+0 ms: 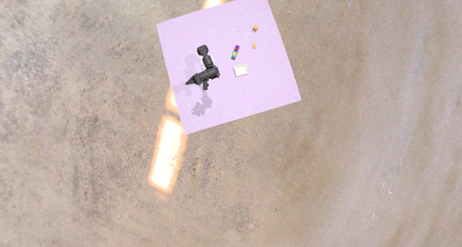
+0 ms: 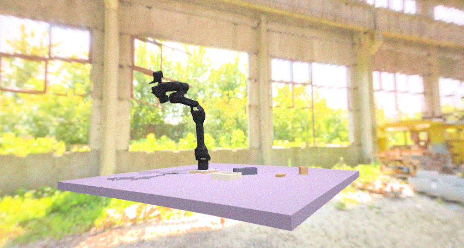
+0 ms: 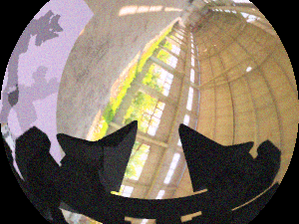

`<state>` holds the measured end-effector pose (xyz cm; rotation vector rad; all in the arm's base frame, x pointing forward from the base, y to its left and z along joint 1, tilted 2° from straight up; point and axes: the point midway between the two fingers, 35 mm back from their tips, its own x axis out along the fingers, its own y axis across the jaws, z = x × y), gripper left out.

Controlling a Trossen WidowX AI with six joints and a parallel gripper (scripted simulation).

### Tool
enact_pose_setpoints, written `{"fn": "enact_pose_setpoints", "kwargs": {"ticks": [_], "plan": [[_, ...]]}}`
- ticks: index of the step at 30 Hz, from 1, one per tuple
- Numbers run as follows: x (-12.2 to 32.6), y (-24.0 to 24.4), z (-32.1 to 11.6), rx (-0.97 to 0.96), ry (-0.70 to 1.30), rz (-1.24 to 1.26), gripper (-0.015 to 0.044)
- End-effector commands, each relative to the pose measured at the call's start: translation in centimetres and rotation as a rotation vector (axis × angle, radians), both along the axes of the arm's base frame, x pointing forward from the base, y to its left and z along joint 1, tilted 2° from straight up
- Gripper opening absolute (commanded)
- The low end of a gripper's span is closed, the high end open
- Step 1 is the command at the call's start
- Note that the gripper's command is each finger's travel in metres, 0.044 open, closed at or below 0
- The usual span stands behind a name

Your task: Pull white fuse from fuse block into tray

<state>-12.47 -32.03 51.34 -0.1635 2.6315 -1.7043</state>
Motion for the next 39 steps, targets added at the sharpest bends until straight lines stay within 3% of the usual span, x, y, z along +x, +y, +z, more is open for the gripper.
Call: {"fn": "enact_pose_setpoints", "kwargs": {"ticks": [1, 7, 21, 30, 39], "plan": [[0.1, 0.0, 0.0, 0.01, 0.003, 0.002, 0.0225], [3.6, -2.8, 0.2, 0.354, 0.151, 0.097, 0.0074], [19.9, -10.7, -2.8, 1.249, 0.863, 0.391, 0.0074], [31.4, -10.4, -7.5, 1.561, 1.412, 0.51, 0.0074], [43.1, -5.8, -16.2, 1.764, 2.23, 0.505, 0.0074]]}}
